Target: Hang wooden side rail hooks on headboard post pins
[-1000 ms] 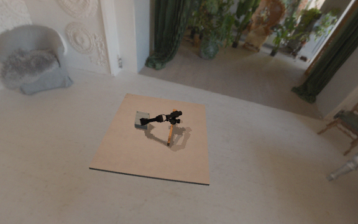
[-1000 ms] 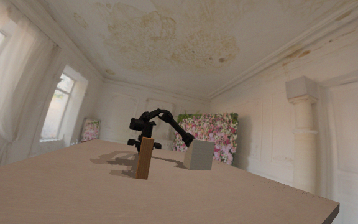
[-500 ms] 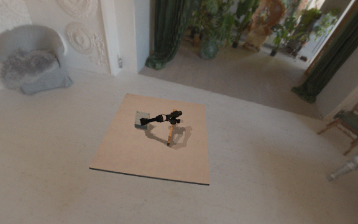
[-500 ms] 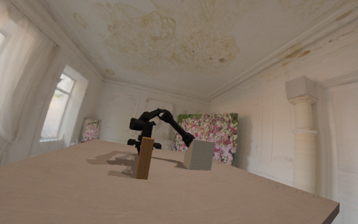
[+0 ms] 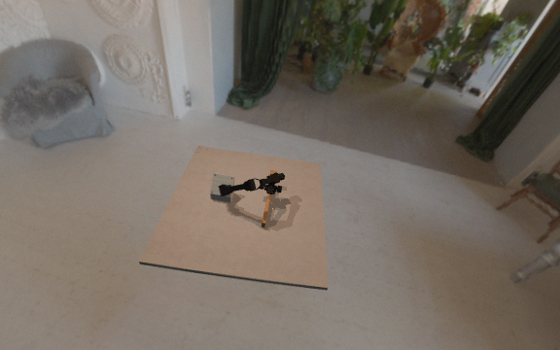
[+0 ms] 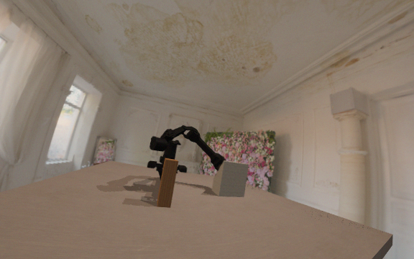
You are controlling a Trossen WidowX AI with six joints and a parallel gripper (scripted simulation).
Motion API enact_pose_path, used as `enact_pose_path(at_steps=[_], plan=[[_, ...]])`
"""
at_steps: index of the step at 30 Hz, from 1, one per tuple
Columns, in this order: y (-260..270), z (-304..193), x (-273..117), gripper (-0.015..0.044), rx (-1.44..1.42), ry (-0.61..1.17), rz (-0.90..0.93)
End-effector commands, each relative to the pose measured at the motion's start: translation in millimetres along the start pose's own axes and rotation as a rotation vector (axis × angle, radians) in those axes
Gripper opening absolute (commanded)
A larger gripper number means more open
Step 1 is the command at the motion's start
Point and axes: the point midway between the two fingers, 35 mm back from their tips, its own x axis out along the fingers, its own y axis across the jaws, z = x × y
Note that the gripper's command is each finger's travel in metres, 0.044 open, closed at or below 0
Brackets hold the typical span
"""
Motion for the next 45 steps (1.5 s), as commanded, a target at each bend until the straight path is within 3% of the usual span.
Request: enact_pose_path(at_steps=[1, 45], plan=[[1.6, -3.8, -4.8, 0.0000, 0.002, 0.005, 0.013], [0.7, -8.3, -5.8, 0.0000, 0.002, 0.006, 0.013]])
